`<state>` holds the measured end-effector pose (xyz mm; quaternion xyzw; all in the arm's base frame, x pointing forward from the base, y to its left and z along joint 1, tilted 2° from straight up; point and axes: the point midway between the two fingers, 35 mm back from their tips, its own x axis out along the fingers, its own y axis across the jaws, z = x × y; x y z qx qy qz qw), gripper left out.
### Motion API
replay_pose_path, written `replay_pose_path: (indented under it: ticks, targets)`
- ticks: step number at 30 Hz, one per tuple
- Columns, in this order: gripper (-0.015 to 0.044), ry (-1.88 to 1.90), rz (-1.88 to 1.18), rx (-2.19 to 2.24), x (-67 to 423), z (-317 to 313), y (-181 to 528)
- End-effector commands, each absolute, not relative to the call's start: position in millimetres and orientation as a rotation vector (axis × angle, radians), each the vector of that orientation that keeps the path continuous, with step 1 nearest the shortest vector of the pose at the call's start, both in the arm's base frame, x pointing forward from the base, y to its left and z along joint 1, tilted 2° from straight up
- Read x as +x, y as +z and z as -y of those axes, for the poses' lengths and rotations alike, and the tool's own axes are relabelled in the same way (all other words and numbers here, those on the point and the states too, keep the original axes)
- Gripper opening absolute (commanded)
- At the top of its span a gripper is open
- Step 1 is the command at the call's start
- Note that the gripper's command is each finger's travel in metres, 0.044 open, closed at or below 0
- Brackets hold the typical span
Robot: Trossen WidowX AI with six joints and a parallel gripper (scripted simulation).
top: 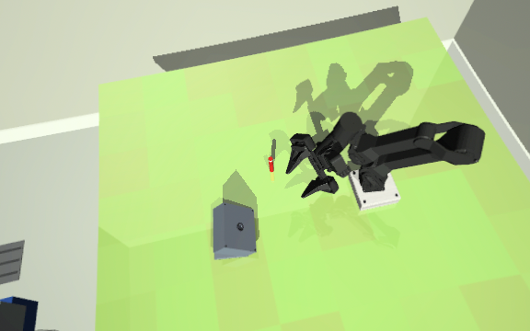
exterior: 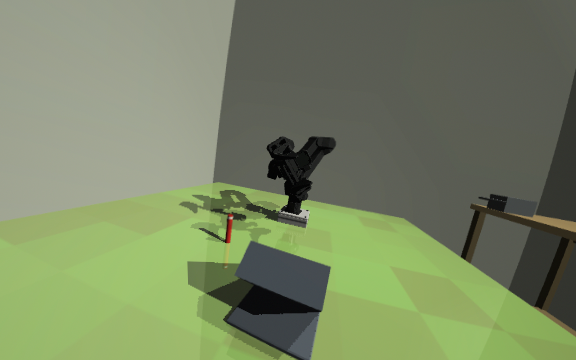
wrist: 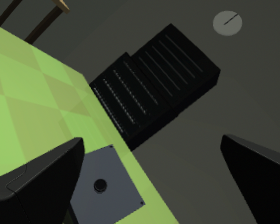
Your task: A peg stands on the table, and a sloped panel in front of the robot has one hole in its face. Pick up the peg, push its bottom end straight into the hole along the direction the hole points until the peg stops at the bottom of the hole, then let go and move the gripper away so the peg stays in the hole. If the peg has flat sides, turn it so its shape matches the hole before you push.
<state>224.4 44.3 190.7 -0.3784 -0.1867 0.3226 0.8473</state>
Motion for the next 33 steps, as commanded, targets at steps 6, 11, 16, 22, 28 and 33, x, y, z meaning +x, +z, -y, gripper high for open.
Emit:
replay_pose_path:
  ticks: [6, 11, 16, 22, 28, 33]
  targets:
    - [0.0440, 0.649, 0.338, -0.761, 240, -34, 193]
    - [0.0440, 0.616, 0.270, -0.720, 257, -24, 193]
    - [0.0440, 0.587, 0.193, -0.667, 272, -14, 191]
    - [0.0440, 0.553, 0.101, -0.621, 288, -2, 187]
    - [0.0440, 0.521, 0.008, -0.594, 304, 10, 182]
    - [0.0440, 0.498, -0.073, -0.576, 316, 20, 176]
